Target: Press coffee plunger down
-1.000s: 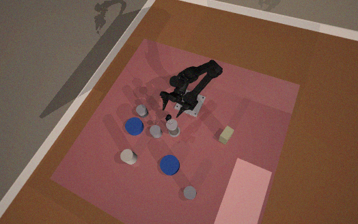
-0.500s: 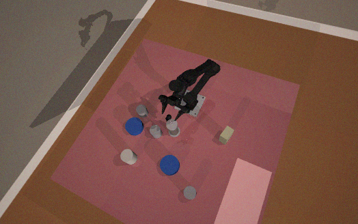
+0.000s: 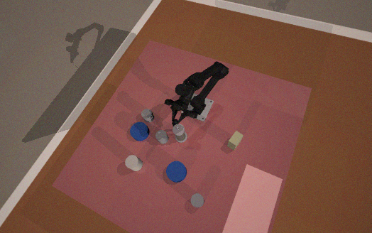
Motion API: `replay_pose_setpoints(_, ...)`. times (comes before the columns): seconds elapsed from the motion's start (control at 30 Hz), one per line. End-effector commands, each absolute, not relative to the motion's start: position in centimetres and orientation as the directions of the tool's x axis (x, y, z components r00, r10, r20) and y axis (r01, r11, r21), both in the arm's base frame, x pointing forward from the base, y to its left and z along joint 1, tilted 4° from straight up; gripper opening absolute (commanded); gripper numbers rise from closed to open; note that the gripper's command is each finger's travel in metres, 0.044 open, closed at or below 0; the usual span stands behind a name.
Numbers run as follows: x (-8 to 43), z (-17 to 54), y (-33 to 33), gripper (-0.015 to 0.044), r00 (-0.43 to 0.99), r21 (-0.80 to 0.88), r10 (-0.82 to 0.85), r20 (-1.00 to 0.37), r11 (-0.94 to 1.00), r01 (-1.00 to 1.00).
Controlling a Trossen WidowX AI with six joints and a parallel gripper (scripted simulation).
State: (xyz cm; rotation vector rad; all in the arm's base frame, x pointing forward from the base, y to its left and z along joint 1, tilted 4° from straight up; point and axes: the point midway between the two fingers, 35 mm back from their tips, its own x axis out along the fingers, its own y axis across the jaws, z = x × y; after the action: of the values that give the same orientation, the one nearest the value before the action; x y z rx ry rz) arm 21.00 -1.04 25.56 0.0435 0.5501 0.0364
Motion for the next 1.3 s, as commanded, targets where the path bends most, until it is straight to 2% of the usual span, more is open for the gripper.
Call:
replay_pose_setpoints(0.0, 21.0, 25.5, -1.0, 0.0124, 0.851, 0.056, 0.046, -0.522, 0.998, -0.02)
replay_pose_setpoints(1.27, 21.0, 20.5, -0.7, 0.0124, 0.852, 0.056, 0.046, -0.522, 0.998, -0.02)
